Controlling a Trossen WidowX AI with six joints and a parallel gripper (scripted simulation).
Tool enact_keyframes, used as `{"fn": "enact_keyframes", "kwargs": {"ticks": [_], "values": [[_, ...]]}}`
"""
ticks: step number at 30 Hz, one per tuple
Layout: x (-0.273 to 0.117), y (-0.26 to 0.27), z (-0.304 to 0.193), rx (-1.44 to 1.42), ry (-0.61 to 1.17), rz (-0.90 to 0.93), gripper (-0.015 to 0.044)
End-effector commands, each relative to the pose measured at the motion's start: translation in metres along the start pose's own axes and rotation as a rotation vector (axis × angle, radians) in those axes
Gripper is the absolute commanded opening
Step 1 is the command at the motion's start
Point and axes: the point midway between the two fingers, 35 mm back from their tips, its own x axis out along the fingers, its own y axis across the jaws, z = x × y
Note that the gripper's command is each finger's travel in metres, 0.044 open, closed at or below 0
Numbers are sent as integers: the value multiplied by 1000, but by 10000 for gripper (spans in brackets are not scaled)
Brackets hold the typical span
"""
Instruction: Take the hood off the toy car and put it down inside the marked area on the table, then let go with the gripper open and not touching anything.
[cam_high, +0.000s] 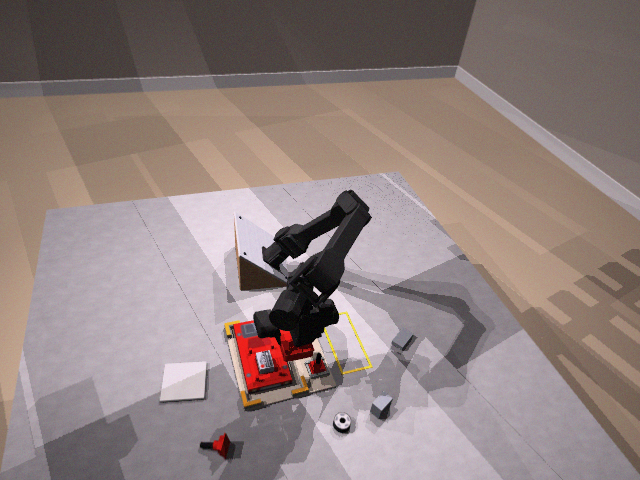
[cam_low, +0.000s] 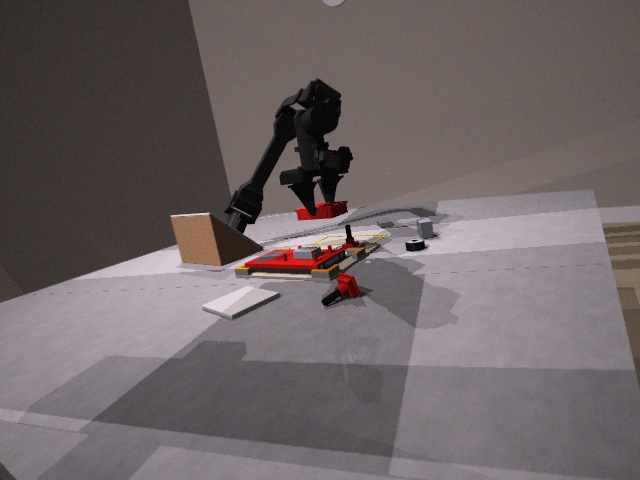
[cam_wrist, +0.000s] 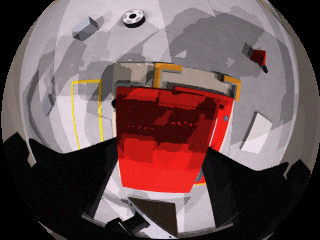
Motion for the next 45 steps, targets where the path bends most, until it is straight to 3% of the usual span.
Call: {"fn": "enact_keyframes", "kwargs": {"ticks": [1, 25, 45], "values": [[-1, 22, -2, 10, 1, 6, 0], [-5, 154, -37, 4, 4, 24, 0], [9, 157, -37, 4, 4, 24, 0]]}}
